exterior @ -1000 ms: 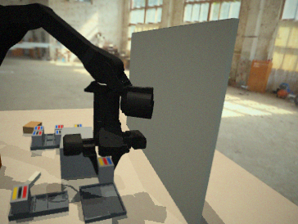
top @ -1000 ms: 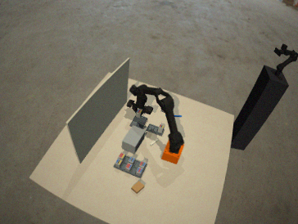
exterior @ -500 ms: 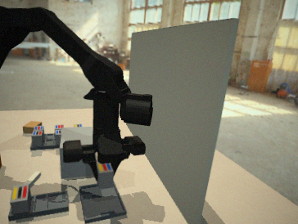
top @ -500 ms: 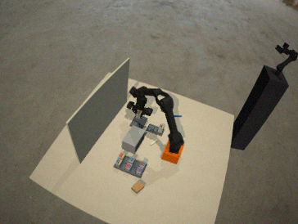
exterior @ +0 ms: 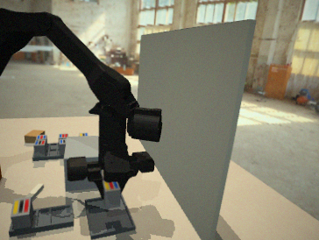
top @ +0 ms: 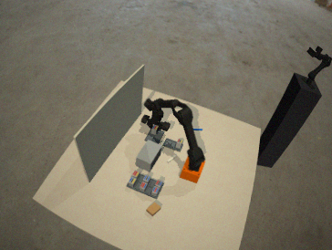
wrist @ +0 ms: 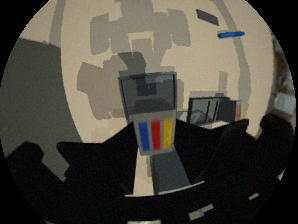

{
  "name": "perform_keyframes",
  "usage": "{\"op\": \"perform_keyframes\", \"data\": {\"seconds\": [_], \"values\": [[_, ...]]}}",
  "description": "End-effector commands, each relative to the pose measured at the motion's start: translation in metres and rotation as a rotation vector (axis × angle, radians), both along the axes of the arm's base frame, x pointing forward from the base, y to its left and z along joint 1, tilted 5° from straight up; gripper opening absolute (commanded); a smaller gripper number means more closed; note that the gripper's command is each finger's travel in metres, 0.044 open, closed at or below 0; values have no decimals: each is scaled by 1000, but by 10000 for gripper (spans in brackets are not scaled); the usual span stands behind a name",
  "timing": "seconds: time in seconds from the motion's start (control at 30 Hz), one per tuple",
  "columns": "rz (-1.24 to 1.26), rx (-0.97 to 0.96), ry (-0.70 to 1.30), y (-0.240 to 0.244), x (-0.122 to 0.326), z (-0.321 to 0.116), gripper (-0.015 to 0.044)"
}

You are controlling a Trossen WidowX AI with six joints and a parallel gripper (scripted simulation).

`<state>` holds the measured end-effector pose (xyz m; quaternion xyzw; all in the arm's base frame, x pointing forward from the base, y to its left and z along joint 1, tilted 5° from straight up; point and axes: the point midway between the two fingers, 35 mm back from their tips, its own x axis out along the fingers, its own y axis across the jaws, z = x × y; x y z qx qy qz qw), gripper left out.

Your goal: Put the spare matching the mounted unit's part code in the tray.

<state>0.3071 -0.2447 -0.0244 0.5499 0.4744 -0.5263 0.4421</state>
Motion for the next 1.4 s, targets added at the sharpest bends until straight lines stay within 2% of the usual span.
{"op": "perform_keyframes", "data": {"seconds": [0.0, 0.9, 1.37], "values": [[-4, 4, -4, 1, 0, -4, 0], [-4, 5, -3, 7, -4, -31, 0], [0, 1, 1, 5, -4, -29, 368]]}}
